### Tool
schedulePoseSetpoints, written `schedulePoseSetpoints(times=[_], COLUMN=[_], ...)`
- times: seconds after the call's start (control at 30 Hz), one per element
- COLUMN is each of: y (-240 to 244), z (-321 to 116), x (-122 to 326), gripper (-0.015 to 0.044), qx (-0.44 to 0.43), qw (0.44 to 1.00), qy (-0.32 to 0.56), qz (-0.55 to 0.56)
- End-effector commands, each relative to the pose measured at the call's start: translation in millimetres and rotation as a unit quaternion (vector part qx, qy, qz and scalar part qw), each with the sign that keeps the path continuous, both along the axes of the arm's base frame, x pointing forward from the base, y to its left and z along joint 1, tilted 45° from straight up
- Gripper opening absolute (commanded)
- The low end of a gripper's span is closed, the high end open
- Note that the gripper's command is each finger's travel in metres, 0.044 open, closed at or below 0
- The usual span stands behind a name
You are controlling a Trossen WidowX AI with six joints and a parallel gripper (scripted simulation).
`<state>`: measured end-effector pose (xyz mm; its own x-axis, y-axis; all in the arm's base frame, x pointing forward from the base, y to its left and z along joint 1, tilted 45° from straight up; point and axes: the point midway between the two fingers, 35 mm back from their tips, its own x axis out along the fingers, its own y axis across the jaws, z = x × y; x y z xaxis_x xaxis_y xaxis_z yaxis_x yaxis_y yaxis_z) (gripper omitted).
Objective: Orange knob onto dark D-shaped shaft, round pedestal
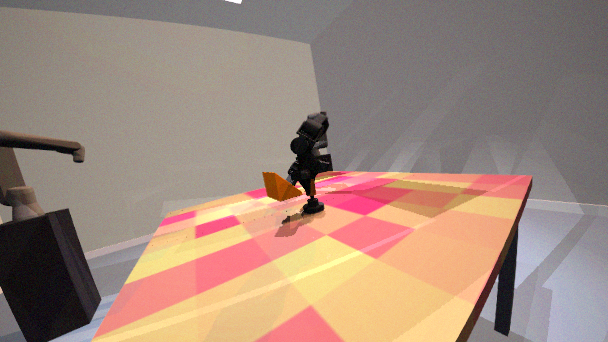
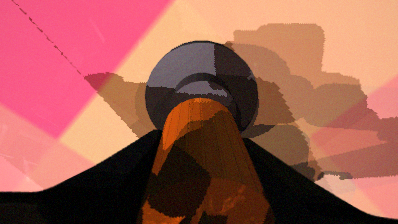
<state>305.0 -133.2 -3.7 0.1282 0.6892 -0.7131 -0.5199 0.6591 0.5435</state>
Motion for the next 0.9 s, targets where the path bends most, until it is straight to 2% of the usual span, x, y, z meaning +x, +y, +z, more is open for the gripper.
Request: schedulePoseSetpoints(times=[0.0,0.87], y=[-1.6,1.2], z=[3.8,-1.6], x=[2.1,0.9], gripper=[0.0000,0.0000], qx=[-0.004,-0.004], qw=[1.000,1.000], qy=[-0.005,-0.005], qz=[0.001,0.001])
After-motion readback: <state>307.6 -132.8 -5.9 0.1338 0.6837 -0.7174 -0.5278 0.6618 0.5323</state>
